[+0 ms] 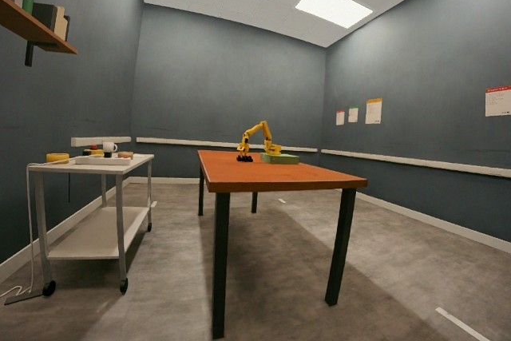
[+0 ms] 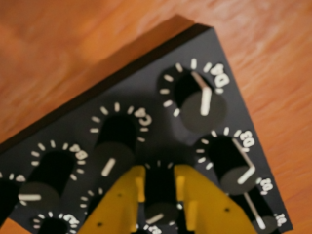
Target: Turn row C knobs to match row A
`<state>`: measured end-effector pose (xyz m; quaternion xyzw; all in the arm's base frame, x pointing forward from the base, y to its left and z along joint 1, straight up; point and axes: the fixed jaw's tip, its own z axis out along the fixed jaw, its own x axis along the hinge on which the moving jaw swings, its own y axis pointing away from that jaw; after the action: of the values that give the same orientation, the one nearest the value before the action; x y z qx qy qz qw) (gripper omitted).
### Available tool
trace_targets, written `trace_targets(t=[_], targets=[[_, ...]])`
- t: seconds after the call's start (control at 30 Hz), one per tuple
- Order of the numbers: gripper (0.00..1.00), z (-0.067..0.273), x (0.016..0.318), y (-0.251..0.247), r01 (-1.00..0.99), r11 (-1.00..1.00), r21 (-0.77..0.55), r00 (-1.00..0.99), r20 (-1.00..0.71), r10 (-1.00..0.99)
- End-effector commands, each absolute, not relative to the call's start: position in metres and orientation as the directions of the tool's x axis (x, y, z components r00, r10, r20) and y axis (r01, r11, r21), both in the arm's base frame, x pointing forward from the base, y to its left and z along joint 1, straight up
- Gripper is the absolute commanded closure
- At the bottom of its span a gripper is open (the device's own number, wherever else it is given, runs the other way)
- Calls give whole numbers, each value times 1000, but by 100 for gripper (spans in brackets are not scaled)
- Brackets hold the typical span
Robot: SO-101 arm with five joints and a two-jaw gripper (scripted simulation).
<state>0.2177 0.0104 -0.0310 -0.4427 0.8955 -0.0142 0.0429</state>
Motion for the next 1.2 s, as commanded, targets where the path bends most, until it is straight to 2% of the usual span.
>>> trace_targets(t=[0.0,0.47,1.17], targets=[[99,-52,204,8,-801,598,-1,-598,0,-801],[99,-52,204,8,-801,598,-1,-598,0,-801],[92,-52,202,9,-801,598,-1,-598,0,-801]])
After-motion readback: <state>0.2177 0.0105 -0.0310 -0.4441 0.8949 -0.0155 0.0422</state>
